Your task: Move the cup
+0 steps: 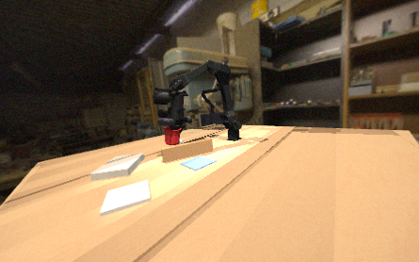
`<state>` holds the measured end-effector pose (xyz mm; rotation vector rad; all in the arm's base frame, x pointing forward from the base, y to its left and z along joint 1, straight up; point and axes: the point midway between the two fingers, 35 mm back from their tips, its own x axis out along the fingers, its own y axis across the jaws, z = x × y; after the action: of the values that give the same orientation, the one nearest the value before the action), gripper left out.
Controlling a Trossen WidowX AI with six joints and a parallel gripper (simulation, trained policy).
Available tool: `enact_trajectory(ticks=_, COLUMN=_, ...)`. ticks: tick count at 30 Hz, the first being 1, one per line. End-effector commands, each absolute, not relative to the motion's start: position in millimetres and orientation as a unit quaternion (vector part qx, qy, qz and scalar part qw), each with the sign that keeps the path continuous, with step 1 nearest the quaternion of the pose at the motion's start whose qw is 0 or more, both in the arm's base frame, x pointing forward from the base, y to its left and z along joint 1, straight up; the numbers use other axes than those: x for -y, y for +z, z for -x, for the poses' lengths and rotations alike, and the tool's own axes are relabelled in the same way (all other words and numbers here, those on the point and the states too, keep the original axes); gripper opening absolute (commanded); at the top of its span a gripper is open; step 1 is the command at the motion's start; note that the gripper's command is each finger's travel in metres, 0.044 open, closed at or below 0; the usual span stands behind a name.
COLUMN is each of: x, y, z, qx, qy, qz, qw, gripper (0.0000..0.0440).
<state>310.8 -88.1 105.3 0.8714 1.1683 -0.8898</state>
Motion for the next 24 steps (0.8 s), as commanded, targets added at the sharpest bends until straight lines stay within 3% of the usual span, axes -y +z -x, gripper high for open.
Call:
enact_trajectory(ticks=1, x=90.2, y=98.6, z=-303.9, qx=-0.514, qy=-0.397, qz=-0.385, qw=0.656, gripper=0.0002)
enact_trajectory(ticks=14, x=90.4, y=69.9, z=-276.9, qx=-0.522, qy=-0.415, qz=-0.388, qw=0.636, gripper=0.0019)
enact_trajectory(ticks=18, x=94.1, y=67.7, z=-275.8, qx=-0.514, qy=-0.417, qz=-0.394, qw=0.638, gripper=0.0068)
enact_trajectory(ticks=21, x=97.6, y=72.7, z=-279.3, qx=-0.498, qy=-0.414, qz=-0.404, qw=0.646, gripper=0.0144)
enact_trajectory(ticks=24, x=98.1, y=77.9, z=-280.3, qx=-0.488, qy=-0.408, qz=-0.413, qw=0.652, gripper=0.0160)
